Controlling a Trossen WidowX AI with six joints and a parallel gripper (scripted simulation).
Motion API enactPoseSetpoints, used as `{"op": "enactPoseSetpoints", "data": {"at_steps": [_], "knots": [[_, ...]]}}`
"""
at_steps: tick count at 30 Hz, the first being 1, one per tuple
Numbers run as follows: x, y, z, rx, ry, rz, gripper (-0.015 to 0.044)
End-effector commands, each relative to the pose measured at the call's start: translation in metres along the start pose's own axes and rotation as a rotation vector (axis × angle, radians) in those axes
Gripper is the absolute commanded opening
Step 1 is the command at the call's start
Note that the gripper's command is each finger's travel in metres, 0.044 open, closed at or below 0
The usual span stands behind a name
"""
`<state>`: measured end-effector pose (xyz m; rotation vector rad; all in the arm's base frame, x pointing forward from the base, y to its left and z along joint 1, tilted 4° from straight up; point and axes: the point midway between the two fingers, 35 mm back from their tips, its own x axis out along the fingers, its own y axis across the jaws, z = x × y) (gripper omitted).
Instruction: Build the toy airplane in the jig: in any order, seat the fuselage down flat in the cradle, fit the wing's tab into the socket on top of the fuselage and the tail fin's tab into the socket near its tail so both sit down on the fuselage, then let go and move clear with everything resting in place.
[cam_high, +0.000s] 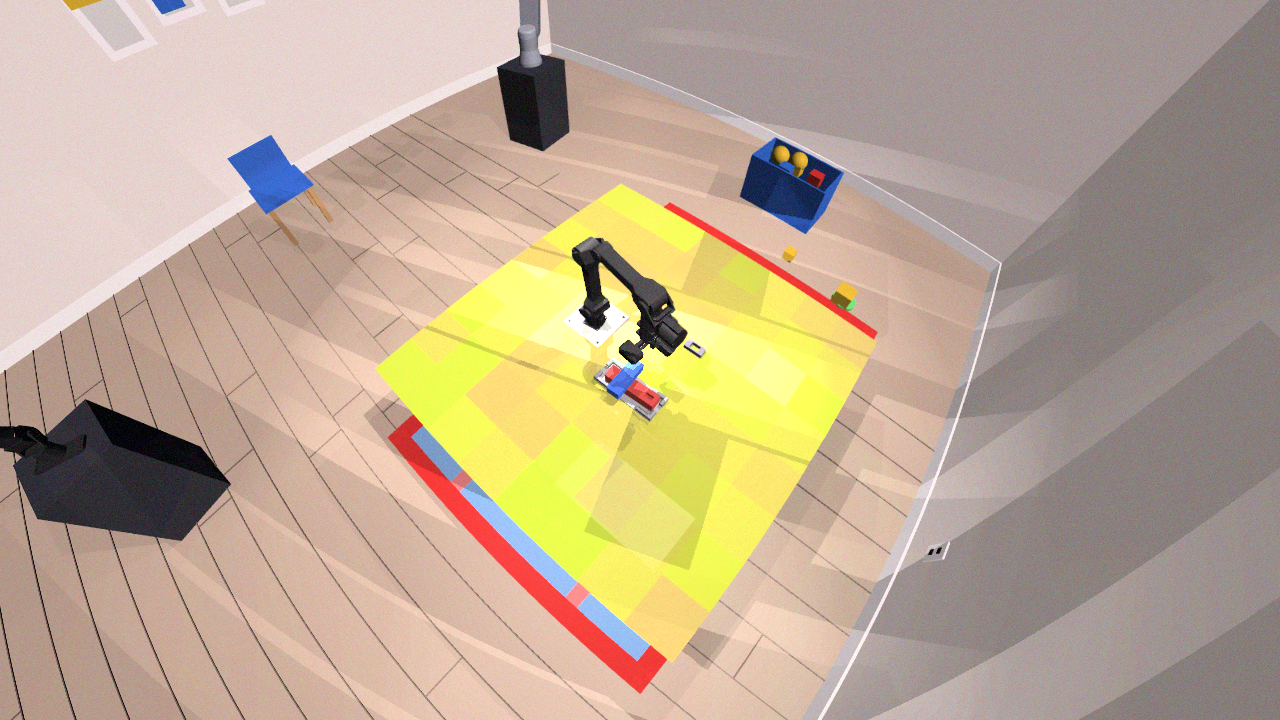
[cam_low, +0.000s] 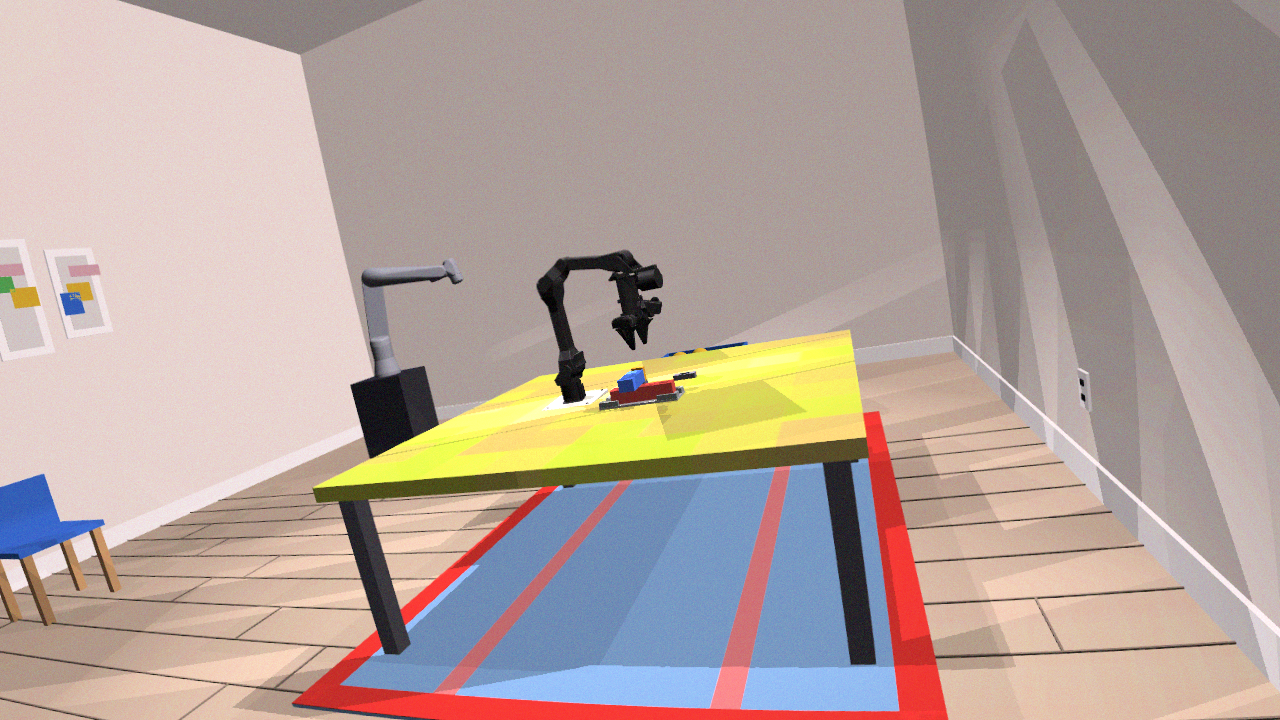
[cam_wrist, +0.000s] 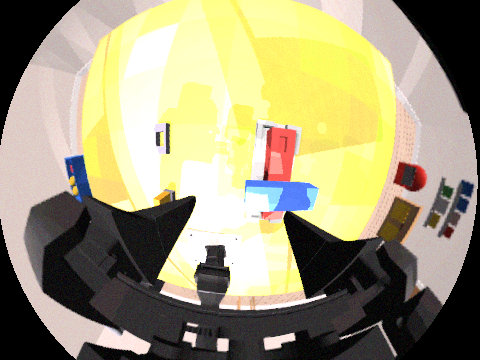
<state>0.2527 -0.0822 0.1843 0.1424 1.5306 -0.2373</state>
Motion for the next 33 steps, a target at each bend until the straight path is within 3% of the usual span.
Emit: {"op": "enactPoseSetpoints", "data": {"at_steps": [1,13,22,28,33], "knots": [[0.001,0.055,-0.013,-0.002,0.007,0.006,0.044],[0.0,0.169,-0.089,-0.003,0.014,0.007,0.044],[0.002,0.174,-0.095,-0.003,0.014,0.006,0.044],[0.055,0.174,-0.095,-0.003,0.014,0.006,0.044],[0.057,0.174,-0.096,-0.003,0.014,0.006,0.044]]}}
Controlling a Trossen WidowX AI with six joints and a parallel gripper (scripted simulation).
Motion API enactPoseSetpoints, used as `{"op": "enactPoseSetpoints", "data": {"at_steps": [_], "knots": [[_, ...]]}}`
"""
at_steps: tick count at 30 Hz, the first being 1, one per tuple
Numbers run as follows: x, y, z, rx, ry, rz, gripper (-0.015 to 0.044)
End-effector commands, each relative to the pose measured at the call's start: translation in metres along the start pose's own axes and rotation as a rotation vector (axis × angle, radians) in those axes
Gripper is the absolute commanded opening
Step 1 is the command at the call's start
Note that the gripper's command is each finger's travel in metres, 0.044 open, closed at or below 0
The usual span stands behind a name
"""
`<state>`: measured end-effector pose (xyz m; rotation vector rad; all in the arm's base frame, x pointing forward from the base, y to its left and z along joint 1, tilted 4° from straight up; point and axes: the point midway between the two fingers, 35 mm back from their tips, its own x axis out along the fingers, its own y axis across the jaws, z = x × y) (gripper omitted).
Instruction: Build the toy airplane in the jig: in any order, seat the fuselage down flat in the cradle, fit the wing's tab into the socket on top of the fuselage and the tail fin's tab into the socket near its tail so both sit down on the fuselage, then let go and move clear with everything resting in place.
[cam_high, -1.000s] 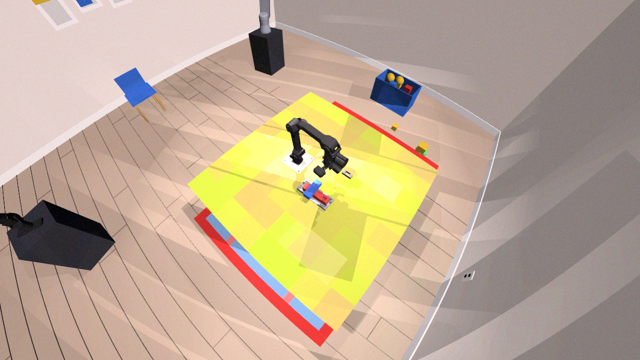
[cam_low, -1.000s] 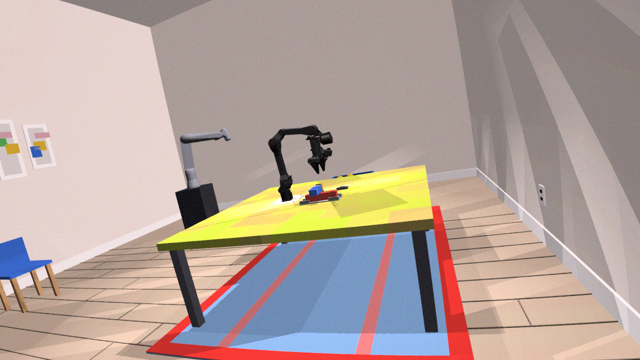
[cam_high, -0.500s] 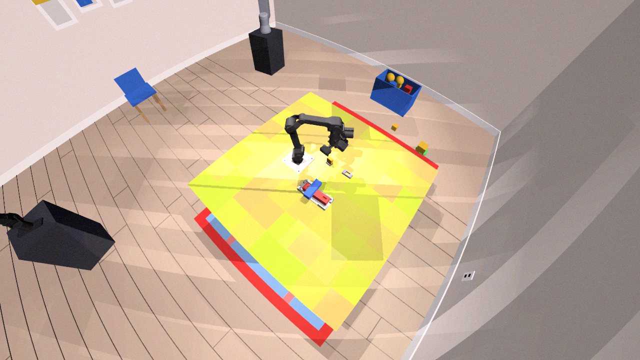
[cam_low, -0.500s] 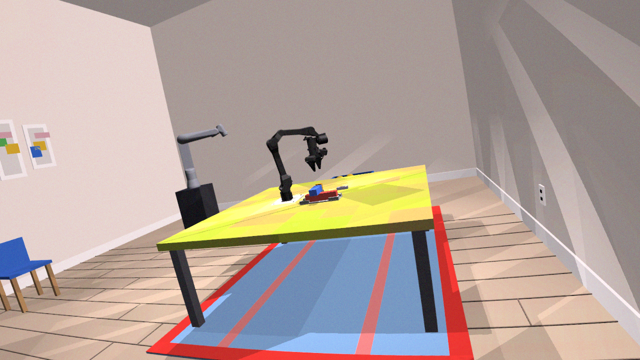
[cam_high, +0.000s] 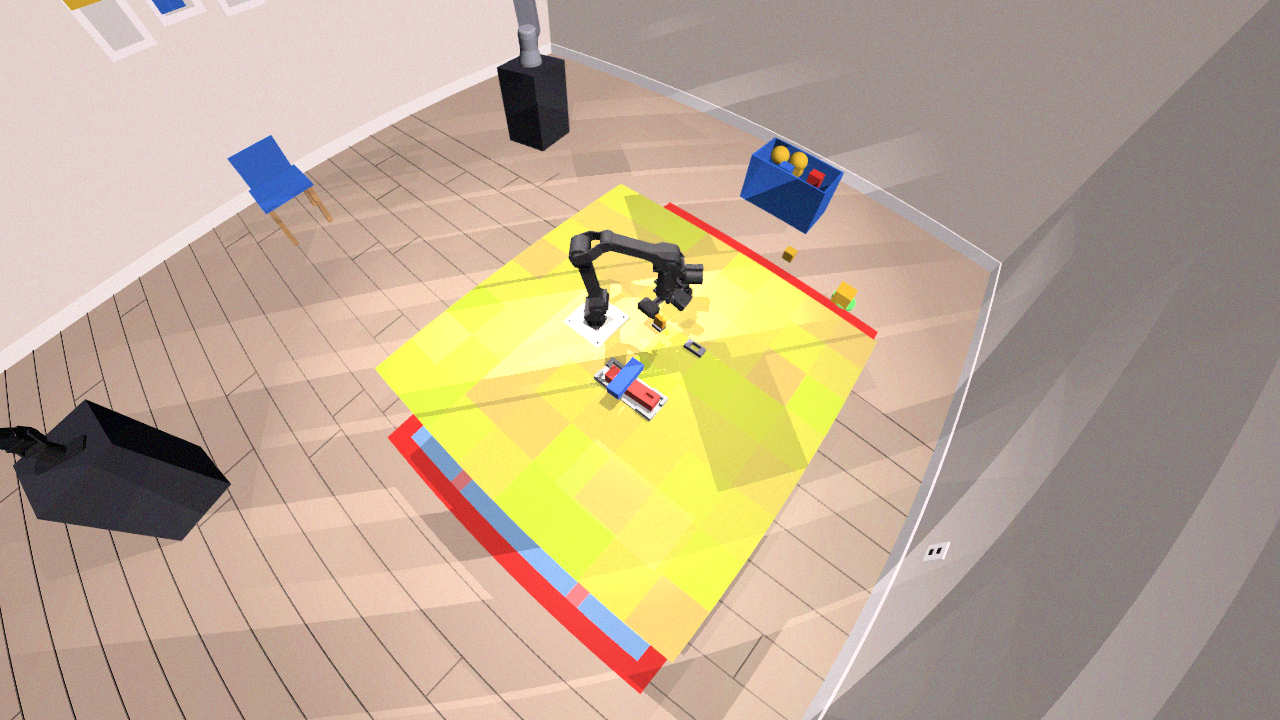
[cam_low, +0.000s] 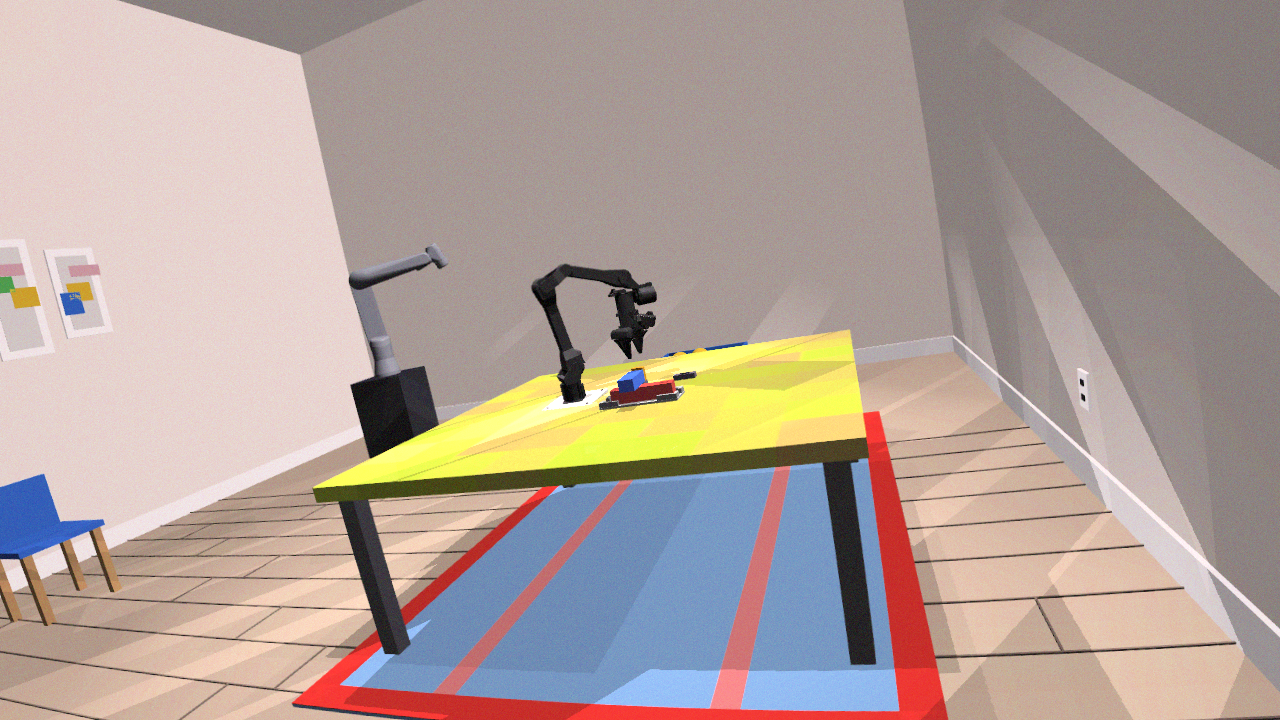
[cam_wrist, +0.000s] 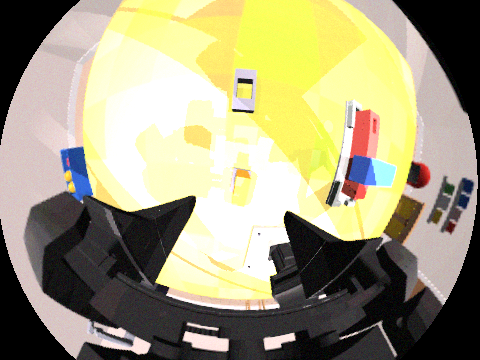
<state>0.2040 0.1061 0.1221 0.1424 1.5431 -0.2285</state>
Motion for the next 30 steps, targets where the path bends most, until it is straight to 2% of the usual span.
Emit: {"op": "enactPoseSetpoints", "data": {"at_steps": [1,30], "knots": [[0.008,0.0,-0.001,0.003,0.001,0.002,0.044],[0.055,0.001,0.0,0.004,0.001,0.002,0.044]]}}
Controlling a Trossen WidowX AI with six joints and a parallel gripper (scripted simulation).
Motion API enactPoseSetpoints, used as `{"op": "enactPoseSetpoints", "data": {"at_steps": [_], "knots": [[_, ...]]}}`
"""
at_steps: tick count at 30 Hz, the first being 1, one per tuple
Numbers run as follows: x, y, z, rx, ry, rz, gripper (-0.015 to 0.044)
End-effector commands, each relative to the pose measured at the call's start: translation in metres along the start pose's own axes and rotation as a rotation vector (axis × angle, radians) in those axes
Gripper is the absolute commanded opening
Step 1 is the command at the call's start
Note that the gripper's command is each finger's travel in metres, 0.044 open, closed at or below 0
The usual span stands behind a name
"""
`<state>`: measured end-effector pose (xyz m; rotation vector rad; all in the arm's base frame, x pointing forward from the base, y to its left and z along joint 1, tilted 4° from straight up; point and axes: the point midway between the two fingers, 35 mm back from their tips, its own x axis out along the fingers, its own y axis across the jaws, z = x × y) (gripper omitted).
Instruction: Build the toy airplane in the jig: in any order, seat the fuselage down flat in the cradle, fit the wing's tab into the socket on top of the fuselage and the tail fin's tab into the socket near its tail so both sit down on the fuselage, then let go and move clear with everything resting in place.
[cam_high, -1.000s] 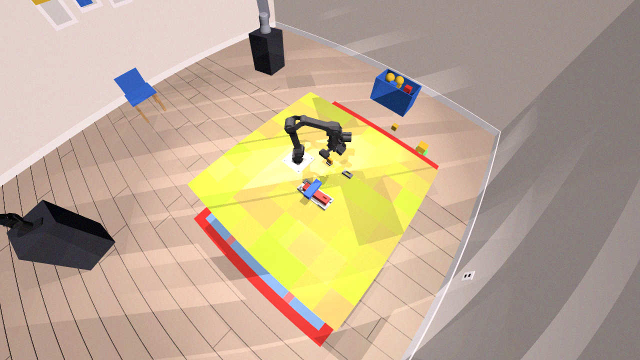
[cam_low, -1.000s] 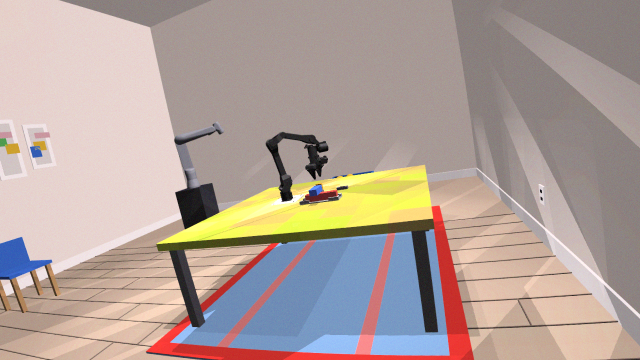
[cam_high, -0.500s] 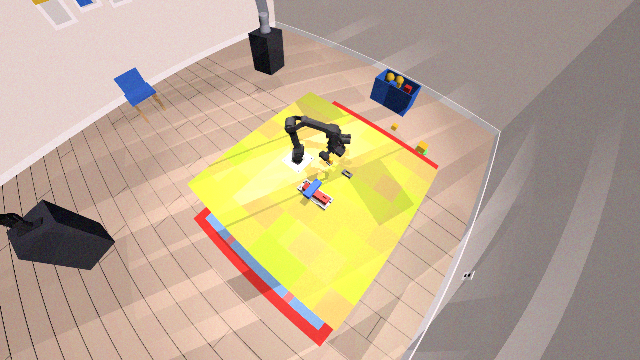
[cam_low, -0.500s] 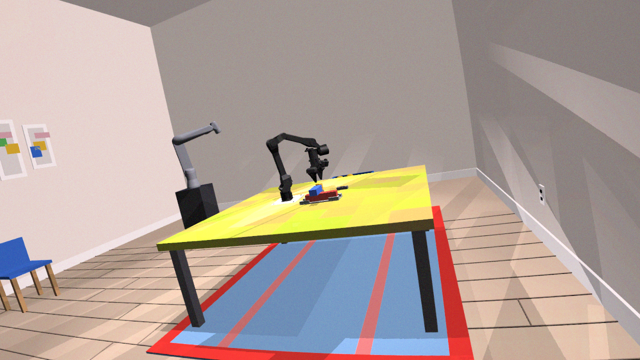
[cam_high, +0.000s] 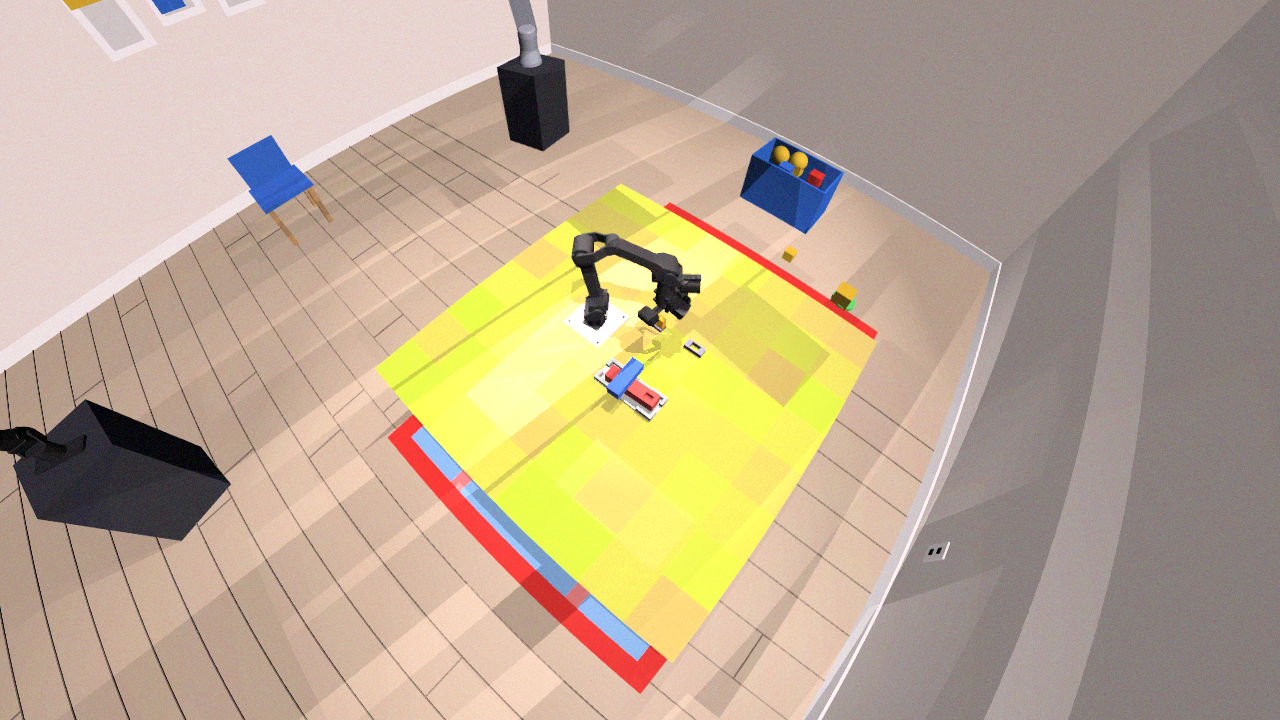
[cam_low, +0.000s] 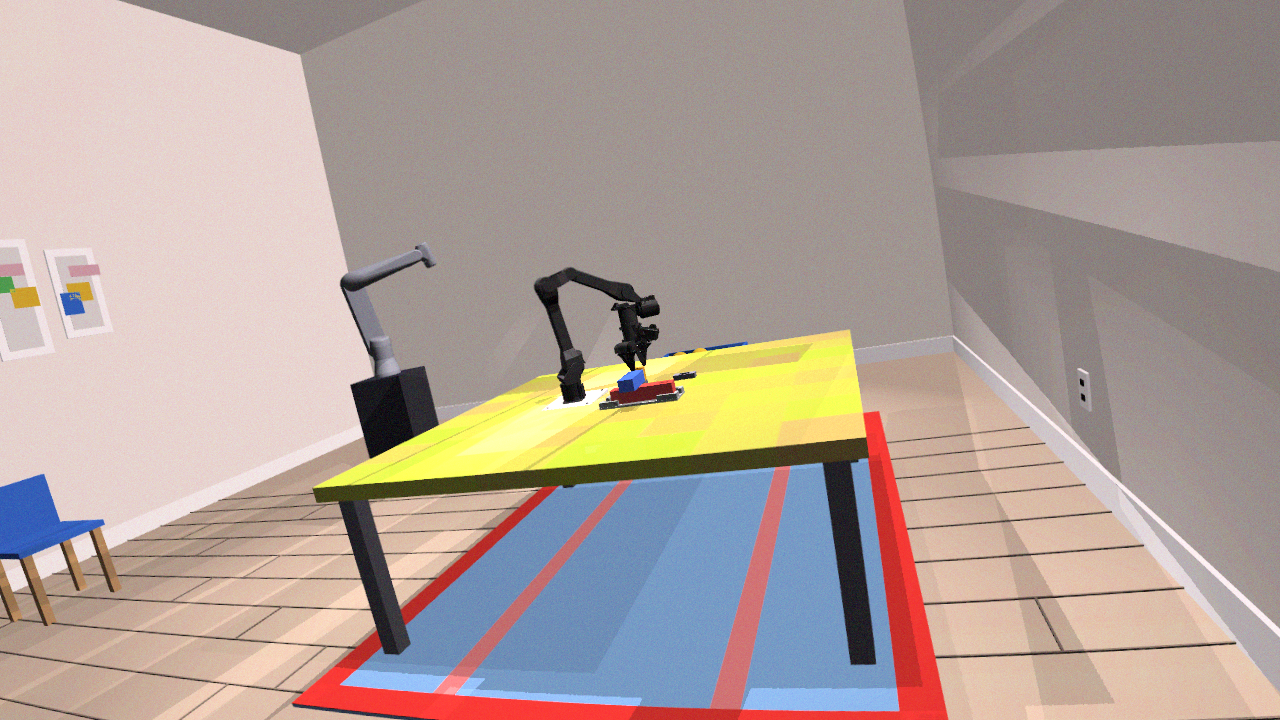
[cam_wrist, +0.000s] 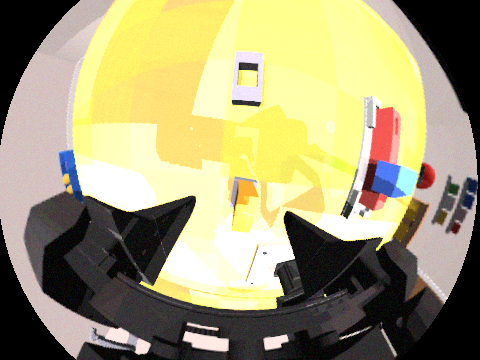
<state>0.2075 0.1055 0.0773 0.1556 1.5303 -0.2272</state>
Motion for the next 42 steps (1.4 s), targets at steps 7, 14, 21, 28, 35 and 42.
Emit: {"op": "enactPoseSetpoints", "data": {"at_steps": [7,14,21,28,35,42], "knots": [[0.021,-0.002,-0.003,-0.005,0.012,-0.009,0.044],[0.031,-0.003,-0.004,-0.005,0.012,-0.009,0.044],[0.032,-0.003,-0.004,-0.005,0.012,-0.009,0.0335],[0.032,-0.003,-0.004,-0.005,0.012,-0.009,0.0151],[0.032,-0.003,-0.004,-0.005,0.012,-0.009,0.0026],[0.031,-0.003,-0.004,-0.005,0.013,-0.009,0.0]]}}
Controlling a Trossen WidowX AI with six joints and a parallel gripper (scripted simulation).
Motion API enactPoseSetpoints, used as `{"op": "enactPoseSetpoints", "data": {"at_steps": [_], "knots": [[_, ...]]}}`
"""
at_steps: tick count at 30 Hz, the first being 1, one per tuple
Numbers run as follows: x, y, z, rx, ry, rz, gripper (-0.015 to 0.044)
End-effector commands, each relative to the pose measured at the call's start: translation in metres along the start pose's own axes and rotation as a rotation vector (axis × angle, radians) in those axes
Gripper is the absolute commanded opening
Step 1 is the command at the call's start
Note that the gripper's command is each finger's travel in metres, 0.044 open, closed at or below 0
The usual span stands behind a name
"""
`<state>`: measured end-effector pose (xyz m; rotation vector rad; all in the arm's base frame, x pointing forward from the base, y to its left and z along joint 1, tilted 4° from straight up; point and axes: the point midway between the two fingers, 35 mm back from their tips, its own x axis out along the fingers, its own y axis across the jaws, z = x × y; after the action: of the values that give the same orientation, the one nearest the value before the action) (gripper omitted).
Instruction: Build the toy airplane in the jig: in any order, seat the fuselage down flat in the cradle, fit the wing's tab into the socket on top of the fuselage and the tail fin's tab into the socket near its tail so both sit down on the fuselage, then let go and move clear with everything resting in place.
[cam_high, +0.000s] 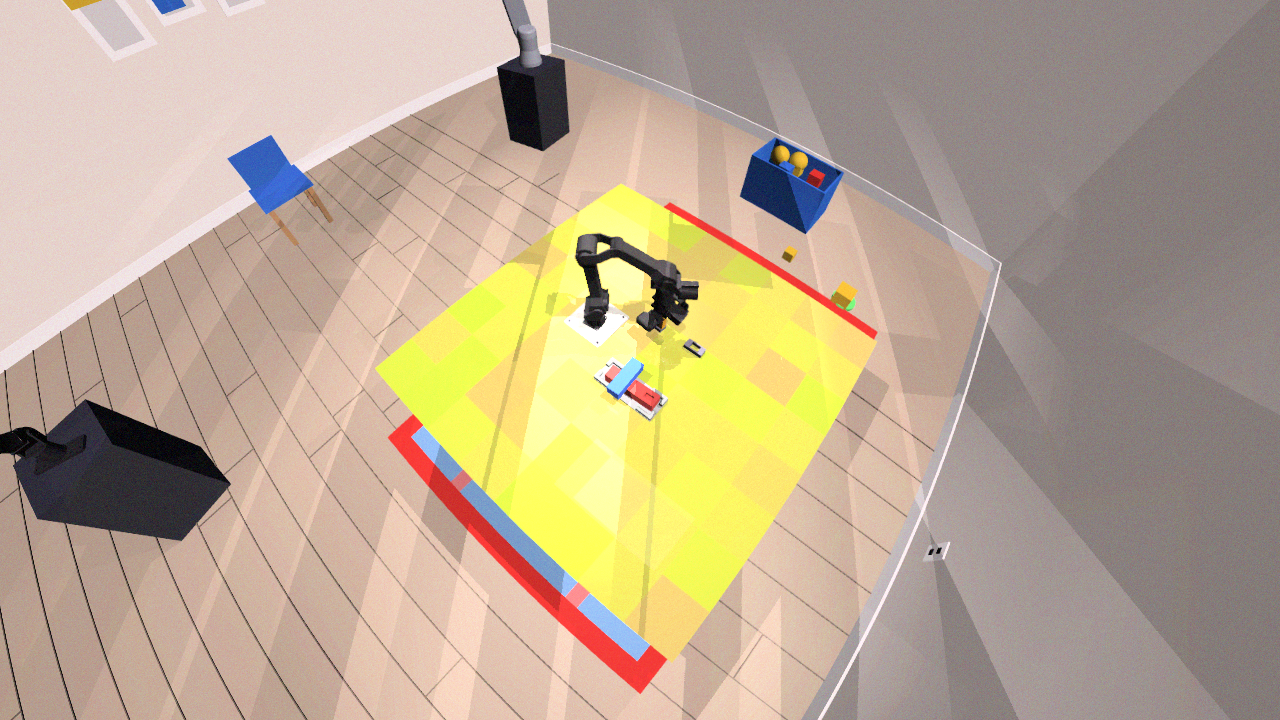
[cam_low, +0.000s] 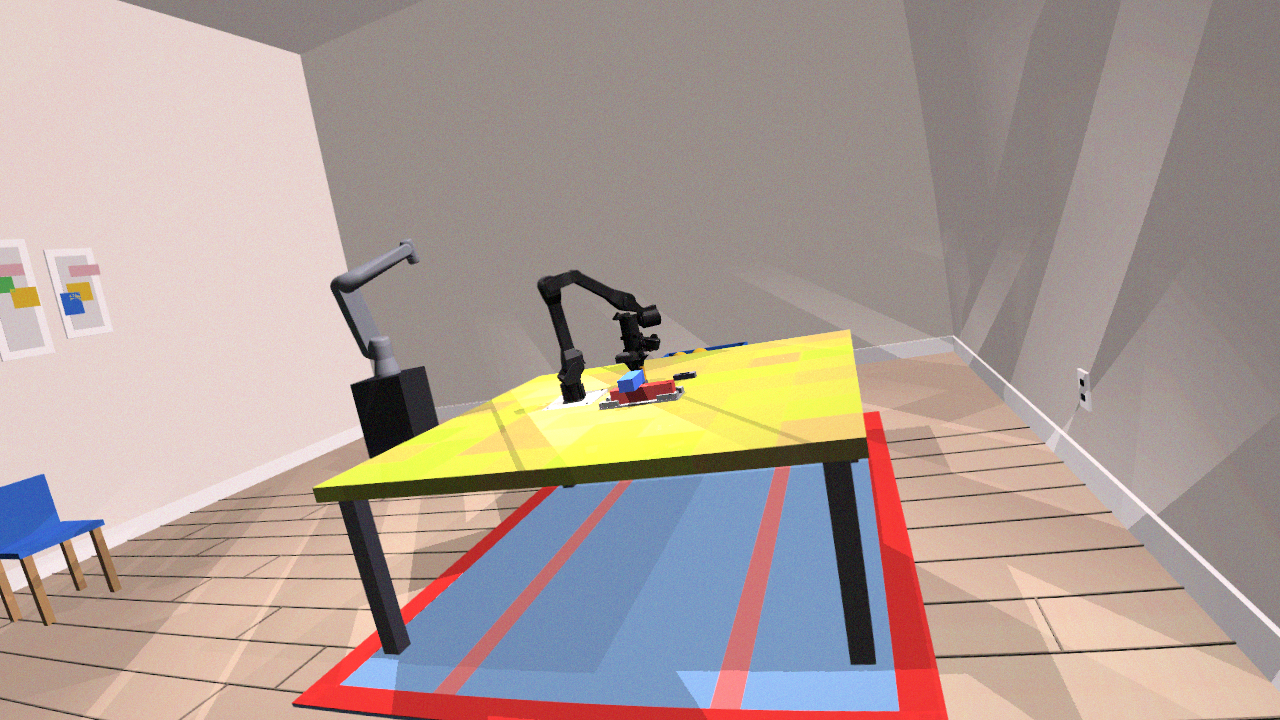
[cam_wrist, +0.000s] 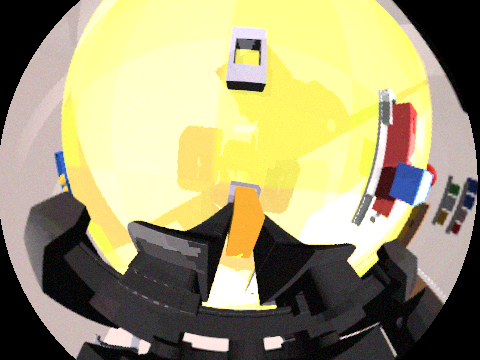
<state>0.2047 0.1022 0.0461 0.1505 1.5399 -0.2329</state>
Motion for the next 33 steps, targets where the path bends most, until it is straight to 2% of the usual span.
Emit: {"op": "enactPoseSetpoints", "data": {"at_steps": [1,33], "knots": [[-0.001,0.0,0.0,-0.004,0.004,-0.001,0.0],[-0.098,0.004,0.005,-0.004,0.004,-0.001,0.0]]}}
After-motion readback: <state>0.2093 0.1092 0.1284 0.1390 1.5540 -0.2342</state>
